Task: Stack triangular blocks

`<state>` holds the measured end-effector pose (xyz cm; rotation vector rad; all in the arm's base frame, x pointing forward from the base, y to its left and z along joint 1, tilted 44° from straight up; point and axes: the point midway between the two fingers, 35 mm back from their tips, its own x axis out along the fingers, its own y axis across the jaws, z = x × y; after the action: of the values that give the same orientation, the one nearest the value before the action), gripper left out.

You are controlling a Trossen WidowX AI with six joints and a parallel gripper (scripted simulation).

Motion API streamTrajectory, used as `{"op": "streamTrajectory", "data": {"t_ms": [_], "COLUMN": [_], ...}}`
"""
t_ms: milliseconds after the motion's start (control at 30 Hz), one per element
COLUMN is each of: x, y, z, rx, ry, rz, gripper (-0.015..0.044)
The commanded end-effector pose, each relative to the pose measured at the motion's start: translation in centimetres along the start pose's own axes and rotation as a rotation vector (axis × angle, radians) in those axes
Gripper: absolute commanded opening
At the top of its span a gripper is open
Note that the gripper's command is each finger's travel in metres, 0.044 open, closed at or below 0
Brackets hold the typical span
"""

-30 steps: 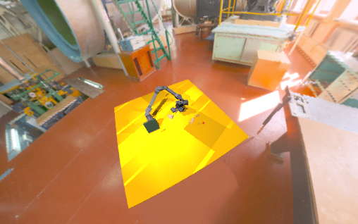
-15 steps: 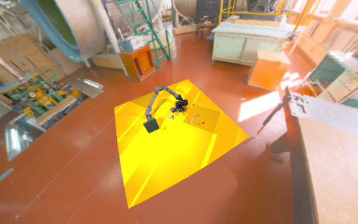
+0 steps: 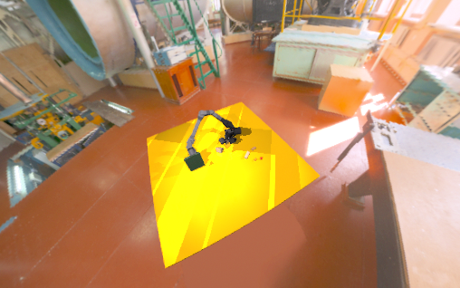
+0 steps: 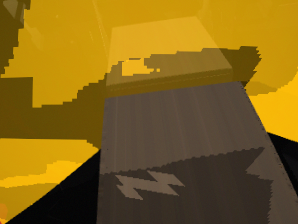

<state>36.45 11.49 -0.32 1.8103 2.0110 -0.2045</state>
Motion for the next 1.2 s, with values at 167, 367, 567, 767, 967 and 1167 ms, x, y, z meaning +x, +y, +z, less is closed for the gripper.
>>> {"op": "streamTrajectory", "data": {"t_ms": [167, 367, 567, 767, 967, 1167], "x": [-0.5, -0.7, -0.8, -0.7, -0.4, 0.0], "y": [0.0, 0.0, 0.1, 0.1, 0.1, 0.1], "z": [-1.5, -2.5, -3.6, -4.7, -5.8, -6.8], "rx": [-0.003, -0.002, -0.002, -0.001, -0.001, 0.0], "ry": [-0.213, -0.367, -0.521, -0.676, -0.831, -0.986], "rz": [-0.003, -0.002, -0.002, -0.002, -0.001, 0.0], "gripper": [0.0, 0.0, 0.0, 0.0, 0.0, 0.0]}}
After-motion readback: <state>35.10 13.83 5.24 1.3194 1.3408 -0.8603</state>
